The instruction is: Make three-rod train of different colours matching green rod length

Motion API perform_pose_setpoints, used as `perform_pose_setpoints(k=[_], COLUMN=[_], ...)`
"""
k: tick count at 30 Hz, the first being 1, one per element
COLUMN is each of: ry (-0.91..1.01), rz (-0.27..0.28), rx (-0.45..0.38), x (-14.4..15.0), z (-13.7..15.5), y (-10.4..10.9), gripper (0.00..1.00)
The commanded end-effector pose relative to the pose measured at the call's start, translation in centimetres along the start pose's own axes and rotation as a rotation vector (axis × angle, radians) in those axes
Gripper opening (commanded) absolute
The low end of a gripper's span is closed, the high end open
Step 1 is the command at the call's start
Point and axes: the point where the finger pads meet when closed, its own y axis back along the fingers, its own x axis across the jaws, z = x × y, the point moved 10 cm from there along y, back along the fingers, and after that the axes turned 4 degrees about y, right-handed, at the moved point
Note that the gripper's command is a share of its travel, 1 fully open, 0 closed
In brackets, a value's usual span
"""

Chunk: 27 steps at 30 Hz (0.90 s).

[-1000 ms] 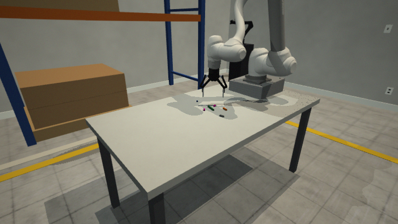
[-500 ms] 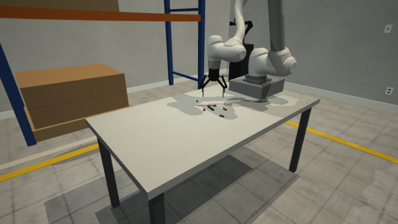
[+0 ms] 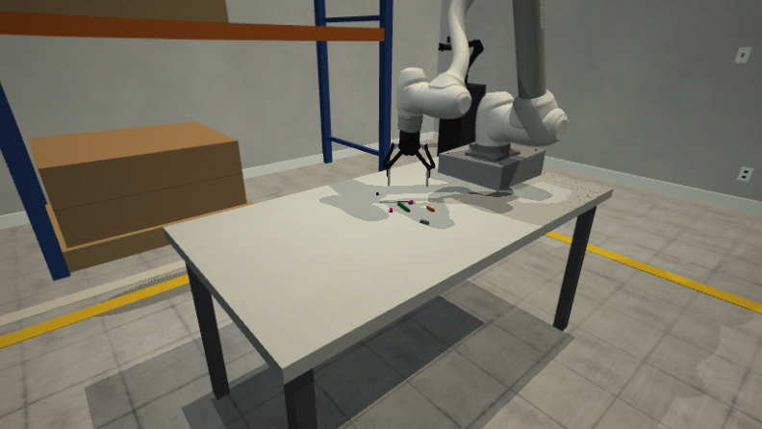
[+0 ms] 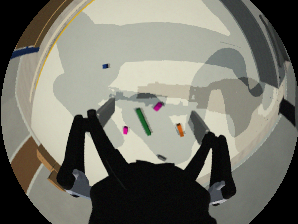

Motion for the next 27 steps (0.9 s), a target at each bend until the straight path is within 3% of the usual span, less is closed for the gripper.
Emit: perform_pose_setpoints(k=[1, 27], ry=[0.0, 0.035], rz=[0.0, 0.0], rx=[0.0, 0.0], x=[0.0, -0.01], z=[0.0, 0.08], y=[0.01, 0.01], gripper=[1.0, 1.0])
